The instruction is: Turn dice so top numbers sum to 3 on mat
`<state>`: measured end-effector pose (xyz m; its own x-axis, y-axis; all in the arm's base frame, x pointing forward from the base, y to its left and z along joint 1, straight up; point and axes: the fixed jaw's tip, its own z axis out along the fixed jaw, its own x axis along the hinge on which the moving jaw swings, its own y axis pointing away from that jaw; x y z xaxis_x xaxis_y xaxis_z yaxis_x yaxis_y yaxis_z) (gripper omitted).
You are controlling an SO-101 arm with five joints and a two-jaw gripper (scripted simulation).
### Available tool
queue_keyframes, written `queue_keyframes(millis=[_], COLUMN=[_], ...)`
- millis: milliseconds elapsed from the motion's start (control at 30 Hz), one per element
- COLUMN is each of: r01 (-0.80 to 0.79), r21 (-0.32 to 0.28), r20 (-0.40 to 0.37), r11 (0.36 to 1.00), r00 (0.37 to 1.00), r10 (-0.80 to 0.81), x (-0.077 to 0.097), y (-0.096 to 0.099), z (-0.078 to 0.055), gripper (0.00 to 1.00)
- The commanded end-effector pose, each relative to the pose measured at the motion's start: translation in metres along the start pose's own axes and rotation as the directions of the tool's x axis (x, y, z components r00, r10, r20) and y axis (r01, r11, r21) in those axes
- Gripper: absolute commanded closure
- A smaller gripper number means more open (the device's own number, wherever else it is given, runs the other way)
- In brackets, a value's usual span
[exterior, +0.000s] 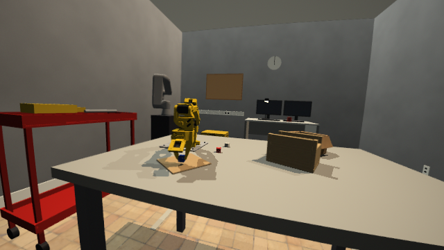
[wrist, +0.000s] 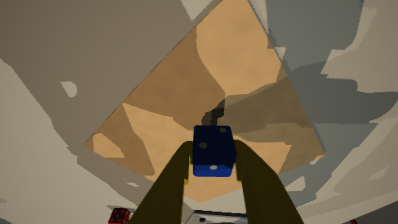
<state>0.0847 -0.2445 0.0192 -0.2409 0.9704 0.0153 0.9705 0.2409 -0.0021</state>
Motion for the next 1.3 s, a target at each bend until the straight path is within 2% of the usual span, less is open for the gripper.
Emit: queue_keyframes(millis=[0,1267], r01=[-0.010,-0.010], r21=[0.000,0.000], r20=[-0.015,-0.015], r11=[1.000,1.000], r00=[1.000,1.000], r10=[0.010,0.010], x=[0.0018,0.0018], y=[-0.0026,-0.0025], z=[0.0048,0.0148], gripper=[1.00,1.00])
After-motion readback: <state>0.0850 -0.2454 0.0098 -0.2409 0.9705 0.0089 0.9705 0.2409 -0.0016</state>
